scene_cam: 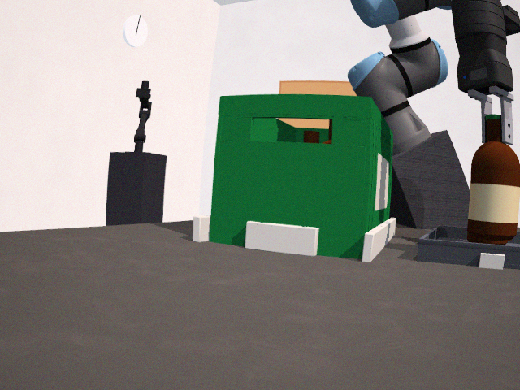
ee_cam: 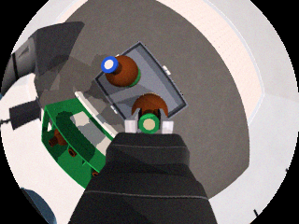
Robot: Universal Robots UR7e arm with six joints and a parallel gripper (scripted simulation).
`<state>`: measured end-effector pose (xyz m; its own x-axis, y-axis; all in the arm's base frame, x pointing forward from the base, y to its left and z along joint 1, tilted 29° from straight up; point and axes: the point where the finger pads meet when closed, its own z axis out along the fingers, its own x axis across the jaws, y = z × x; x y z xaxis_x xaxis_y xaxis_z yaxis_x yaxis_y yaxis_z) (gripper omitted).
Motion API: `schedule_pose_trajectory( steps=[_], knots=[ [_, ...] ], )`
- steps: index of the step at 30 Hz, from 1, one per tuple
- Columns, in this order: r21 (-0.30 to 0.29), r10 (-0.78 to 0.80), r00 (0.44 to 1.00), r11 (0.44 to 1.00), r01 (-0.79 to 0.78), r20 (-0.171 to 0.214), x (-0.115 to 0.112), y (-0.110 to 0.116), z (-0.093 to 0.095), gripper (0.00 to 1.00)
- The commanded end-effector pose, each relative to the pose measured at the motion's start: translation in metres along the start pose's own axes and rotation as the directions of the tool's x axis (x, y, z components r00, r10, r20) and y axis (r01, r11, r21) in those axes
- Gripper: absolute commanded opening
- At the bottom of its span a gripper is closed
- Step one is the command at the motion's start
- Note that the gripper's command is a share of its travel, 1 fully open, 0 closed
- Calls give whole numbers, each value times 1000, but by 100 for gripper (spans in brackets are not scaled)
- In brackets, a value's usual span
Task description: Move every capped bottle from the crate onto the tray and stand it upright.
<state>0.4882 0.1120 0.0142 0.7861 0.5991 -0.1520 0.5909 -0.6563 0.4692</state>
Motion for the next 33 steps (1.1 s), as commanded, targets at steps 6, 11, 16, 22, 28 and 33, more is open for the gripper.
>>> schedule_pose_trajectory(
  steps=[6,11,16,22,28,33],
  knots=[
    [1,0,1000,1000,0,1,0,0,3,0],
    [2,0,1000,1000,0,2,0,0,5,0],
    [0,0,1000,1000,0,0,1,0,3,0],
    [1,0,1000,1000,0,1,0,0,5,0],
    [2,0,1000,1000,0,2,0,0,7,0],
    [0,0,1000,1000,0,-1,1,0,5,0]
  ],
)
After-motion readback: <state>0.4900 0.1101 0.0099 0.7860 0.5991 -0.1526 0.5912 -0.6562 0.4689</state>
